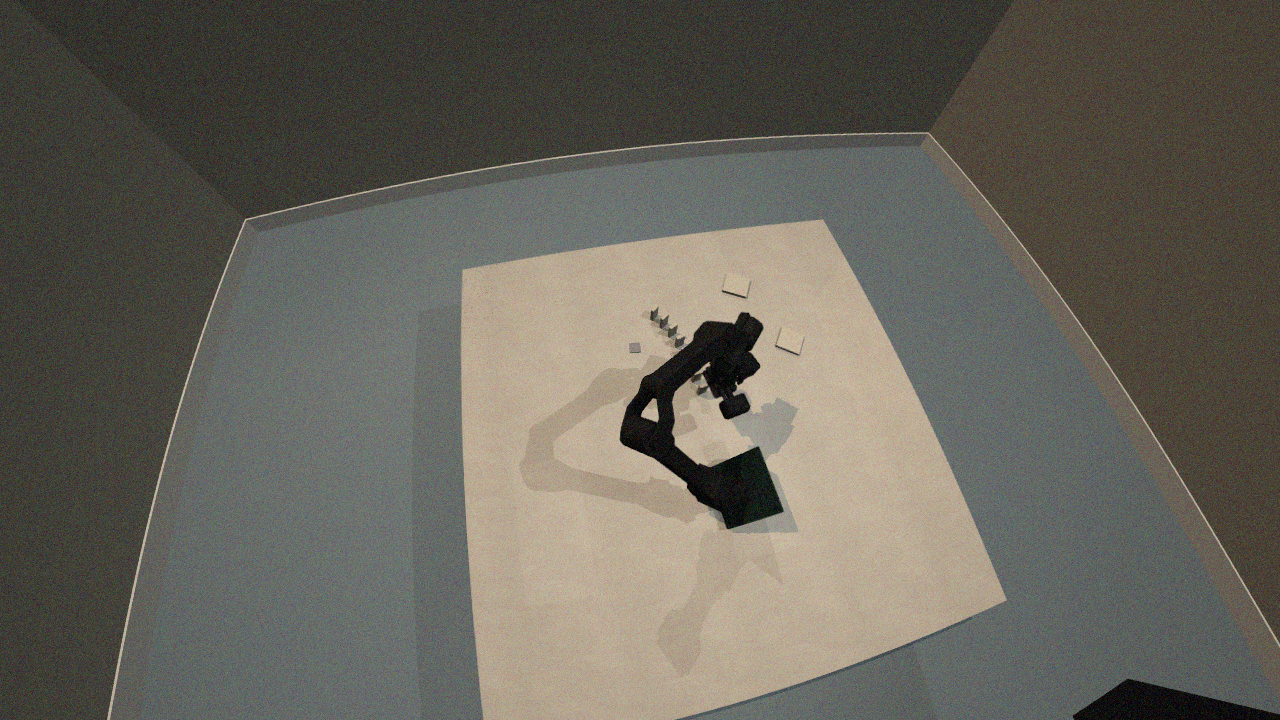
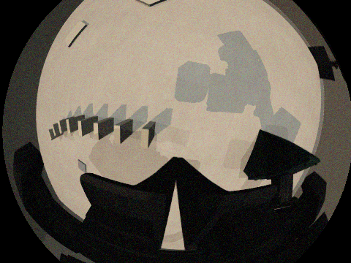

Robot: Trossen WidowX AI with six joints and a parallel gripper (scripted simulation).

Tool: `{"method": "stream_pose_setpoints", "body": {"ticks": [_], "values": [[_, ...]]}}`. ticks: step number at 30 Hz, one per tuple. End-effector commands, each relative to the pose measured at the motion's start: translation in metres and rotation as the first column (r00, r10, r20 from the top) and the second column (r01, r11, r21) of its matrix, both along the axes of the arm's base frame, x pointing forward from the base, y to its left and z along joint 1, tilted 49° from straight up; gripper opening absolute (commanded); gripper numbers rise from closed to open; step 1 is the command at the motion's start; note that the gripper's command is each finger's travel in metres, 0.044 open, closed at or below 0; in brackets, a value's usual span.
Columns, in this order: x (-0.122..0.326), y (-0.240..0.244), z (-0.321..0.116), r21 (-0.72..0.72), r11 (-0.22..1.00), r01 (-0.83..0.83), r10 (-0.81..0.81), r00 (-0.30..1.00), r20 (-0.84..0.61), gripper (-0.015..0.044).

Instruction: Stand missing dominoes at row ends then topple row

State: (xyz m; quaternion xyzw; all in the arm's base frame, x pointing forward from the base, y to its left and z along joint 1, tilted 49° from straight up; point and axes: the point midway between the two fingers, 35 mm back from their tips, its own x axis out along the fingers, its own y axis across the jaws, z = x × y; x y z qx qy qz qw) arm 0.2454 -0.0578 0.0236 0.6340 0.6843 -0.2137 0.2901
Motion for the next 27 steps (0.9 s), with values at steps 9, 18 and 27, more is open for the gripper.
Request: {"method": "stream_pose_setpoints", "body": {"ticks": [9, 18, 27], "values": [[0.002, 0.018, -0.017, -0.001, 1.0, 0.005, -0.005, 1.0, 0.0, 0.0], [-0.001, 0.062, -0.052, 0.004, 1.0, 0.004, -0.004, 1.0, 0.001, 0.0], [0.013, 0.062, -0.051, 0.004, 1.0, 0.004, -0.004, 1.0, 0.002, 0.0]]}}
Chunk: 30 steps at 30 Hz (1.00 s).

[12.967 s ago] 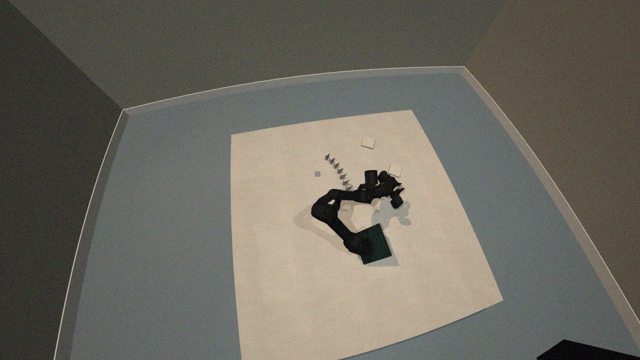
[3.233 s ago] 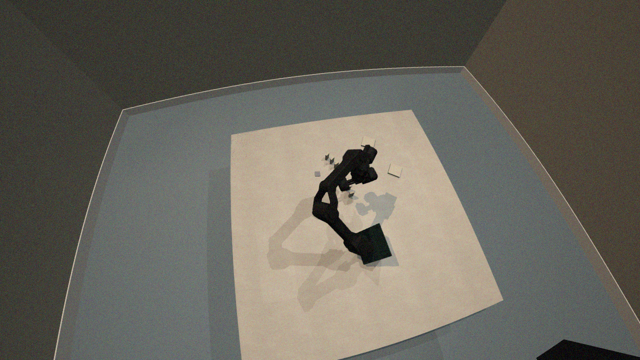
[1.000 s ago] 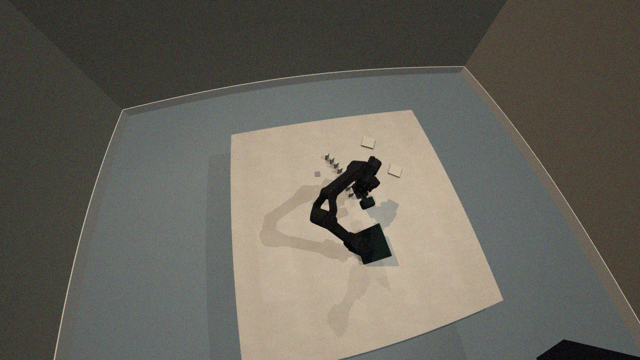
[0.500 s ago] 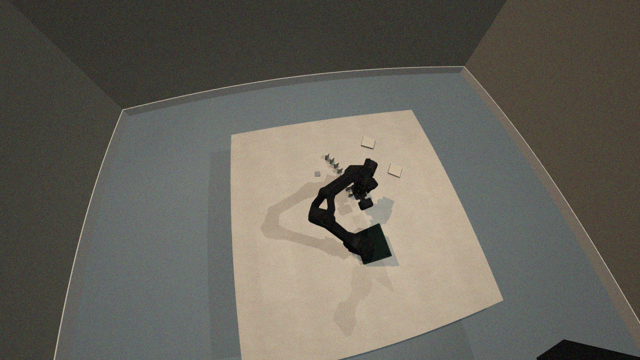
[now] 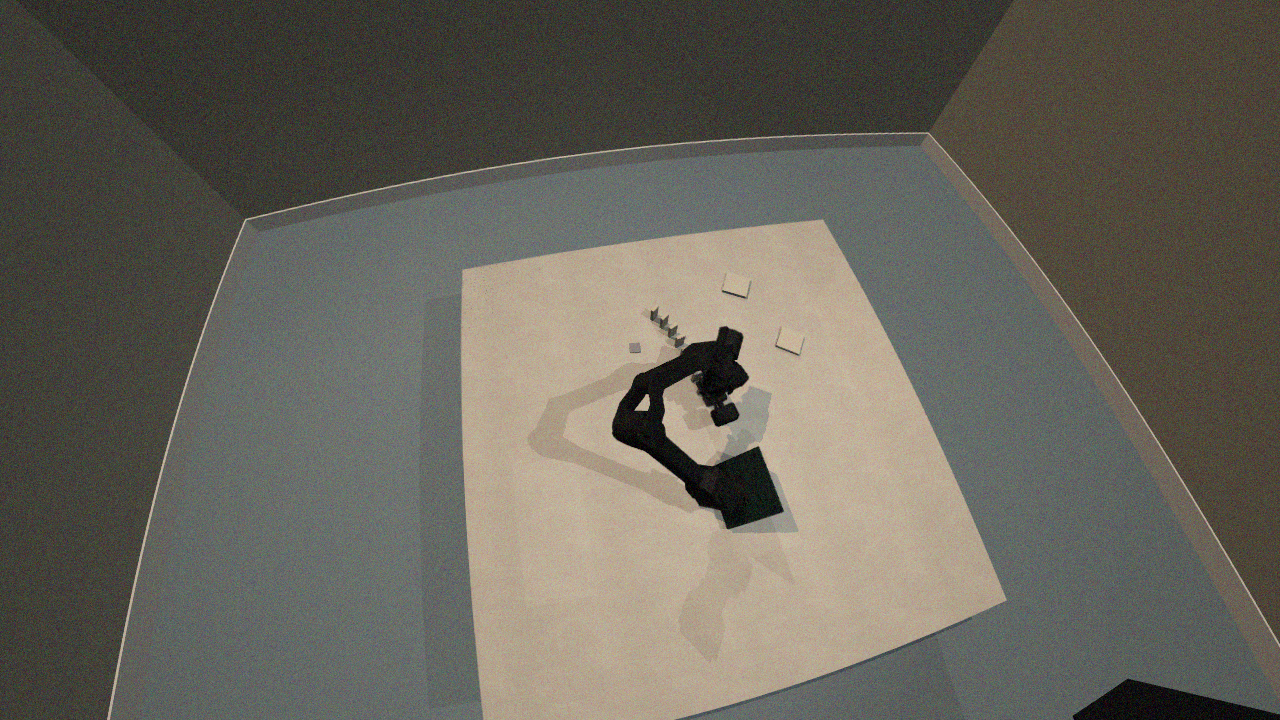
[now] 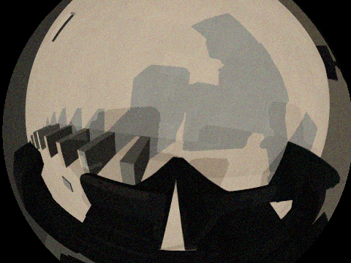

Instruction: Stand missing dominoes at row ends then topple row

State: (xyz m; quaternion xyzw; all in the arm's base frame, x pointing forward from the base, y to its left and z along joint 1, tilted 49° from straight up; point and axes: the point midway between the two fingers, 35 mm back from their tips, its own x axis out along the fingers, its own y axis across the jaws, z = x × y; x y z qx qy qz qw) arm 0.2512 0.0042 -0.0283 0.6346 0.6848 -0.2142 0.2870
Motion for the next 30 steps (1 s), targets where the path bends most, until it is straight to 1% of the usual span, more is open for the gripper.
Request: {"method": "stream_pose_setpoints", "body": {"ticks": [1, 15, 16, 19, 24, 30], "values": [[0.009, 0.0, 0.001, 0.0, 1.0, 0.002, -0.002, 1.0, 0.006, 0.0], [0.032, 0.002, 0.003, 0.0, 1.0, 0.002, -0.002, 1.0, 0.007, 0.0], [0.026, -0.001, 0.002, -0.006, 1.0, 0.008, -0.008, 1.0, 0.01, 0.0], [0.035, -0.025, 0.017, -0.03, 0.998, 0.052, -0.051, 0.998, 0.033, 0.0], [0.051, -0.039, 0.041, -0.006, 1.0, 0.008, -0.008, 1.0, 0.01, 0.0], [0.053, -0.04, 0.044, -0.001, 1.0, 0.002, -0.002, 1.0, 0.008, 0.0]]}}
